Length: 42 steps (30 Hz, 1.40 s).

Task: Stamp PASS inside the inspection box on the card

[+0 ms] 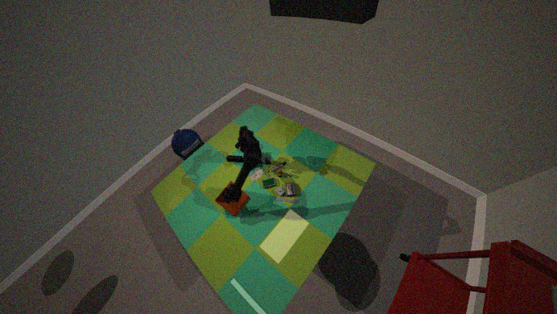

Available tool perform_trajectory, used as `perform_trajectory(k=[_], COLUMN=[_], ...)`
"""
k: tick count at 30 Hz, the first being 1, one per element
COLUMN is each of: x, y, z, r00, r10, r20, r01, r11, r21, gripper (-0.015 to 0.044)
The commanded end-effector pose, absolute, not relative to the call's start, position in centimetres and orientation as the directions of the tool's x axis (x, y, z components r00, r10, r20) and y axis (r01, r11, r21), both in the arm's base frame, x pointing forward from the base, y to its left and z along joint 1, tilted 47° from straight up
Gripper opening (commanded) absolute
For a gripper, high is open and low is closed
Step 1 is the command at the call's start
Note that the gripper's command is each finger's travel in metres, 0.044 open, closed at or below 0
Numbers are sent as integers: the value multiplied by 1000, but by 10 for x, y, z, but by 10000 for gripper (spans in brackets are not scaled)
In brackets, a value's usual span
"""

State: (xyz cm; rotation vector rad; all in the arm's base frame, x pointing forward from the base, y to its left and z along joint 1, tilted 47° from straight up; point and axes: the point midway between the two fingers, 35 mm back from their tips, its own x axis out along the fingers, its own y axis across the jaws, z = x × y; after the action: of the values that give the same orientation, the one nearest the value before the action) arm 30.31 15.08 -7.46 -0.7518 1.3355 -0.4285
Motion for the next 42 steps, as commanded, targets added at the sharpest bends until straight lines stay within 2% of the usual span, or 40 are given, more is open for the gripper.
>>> perform_trajectory(k=[1, 26, 36, 39, 42], x=[304, 309, 310, 310, 306], y=[145, 118, 121, 123, 152], z=[-80, -105, -102, -101, -77], r00=[206, 207, 206, 206, 206], r10=[-680, -683, -678, -678, -675], r20=[-704, -701, -706, -706, -709], r01=[-143, -142, -134, -135, -139], r11=[690, 688, 695, 695, 697], r21=[-709, -712, -707, -706, -704], gripper=[0, 0, 262, 263, 263])
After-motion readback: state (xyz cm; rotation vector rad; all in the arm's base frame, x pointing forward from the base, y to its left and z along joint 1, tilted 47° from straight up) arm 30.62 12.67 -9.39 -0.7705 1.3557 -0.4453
